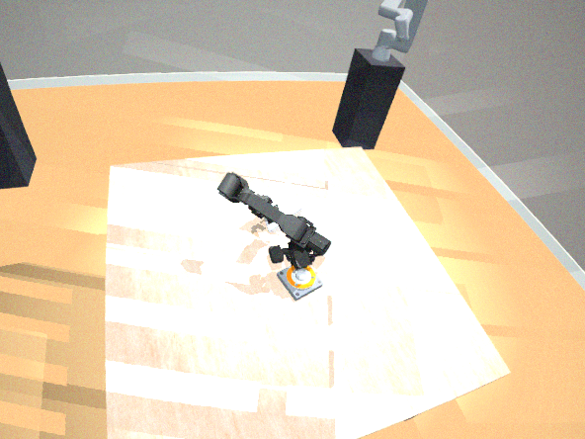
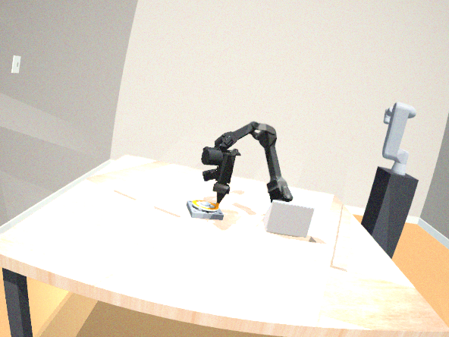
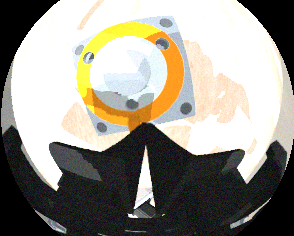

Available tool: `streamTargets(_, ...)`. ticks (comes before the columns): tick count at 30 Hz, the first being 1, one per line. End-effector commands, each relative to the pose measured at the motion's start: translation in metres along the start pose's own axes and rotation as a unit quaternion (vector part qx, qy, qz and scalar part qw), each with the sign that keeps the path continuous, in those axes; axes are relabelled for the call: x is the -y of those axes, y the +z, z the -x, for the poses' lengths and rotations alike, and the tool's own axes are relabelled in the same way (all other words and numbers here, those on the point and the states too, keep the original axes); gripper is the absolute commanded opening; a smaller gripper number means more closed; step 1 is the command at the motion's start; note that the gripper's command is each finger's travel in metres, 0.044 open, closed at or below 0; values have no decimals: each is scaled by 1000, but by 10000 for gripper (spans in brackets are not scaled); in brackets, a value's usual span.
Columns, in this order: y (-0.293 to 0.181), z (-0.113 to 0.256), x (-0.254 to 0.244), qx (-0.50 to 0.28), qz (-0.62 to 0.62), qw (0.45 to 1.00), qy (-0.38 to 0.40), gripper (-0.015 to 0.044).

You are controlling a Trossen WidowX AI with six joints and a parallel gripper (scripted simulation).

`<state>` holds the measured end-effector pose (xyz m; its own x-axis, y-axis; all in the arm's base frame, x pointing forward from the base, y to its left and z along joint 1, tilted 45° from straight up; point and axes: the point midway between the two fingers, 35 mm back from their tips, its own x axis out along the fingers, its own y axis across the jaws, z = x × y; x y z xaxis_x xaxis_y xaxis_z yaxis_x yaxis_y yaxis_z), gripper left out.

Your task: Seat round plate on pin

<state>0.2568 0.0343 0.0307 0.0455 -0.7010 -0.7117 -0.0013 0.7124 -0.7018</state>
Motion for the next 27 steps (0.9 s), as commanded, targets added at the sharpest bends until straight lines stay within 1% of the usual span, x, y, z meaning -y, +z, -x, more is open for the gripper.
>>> streamTargets(1,-3,-3,-6,-6,2,1000,-1,0)
streamTargets(27,-2,0,-37,-6,2,1000,0,0)
